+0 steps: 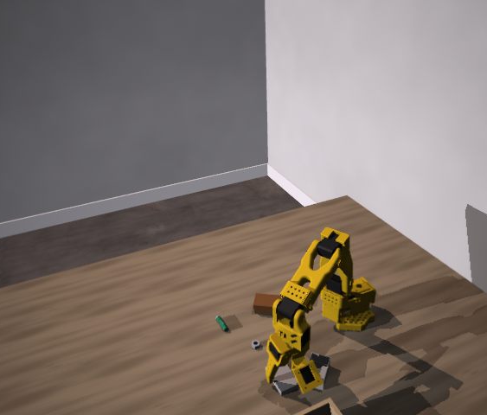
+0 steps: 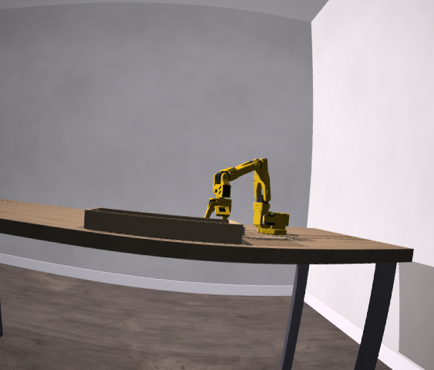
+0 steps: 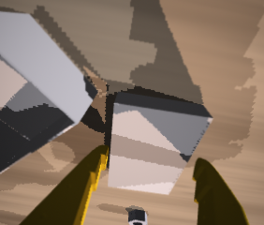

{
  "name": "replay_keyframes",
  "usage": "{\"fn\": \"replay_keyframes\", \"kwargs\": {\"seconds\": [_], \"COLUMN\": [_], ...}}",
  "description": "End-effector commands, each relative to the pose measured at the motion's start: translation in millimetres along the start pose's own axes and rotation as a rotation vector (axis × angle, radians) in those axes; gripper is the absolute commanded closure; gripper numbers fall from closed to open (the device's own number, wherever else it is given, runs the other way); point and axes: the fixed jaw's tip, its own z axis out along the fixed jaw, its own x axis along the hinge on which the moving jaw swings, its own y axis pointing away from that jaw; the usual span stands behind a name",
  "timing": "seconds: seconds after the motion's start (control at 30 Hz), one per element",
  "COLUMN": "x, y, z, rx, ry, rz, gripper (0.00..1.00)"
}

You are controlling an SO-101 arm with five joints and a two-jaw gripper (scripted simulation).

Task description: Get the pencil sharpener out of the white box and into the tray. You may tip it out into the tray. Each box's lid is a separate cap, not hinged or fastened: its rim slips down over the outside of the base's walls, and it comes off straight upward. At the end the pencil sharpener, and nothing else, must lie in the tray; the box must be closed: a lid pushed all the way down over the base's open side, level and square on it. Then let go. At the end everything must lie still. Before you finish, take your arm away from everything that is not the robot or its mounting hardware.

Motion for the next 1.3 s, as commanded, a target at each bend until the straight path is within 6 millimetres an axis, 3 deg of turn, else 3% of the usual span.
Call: {"fn": "replay_keyframes", "kwargs": {"seconds": [0.0, 1.27], "x": [0.5, 1.3], "y": [-3.1, -1.4], "z": [-2.2, 1.7], "rx": [0.018, 0.018], "ry": [-0.010, -0.010], "rz": [0.016, 0.016], "gripper": [0.70, 0.70]}}
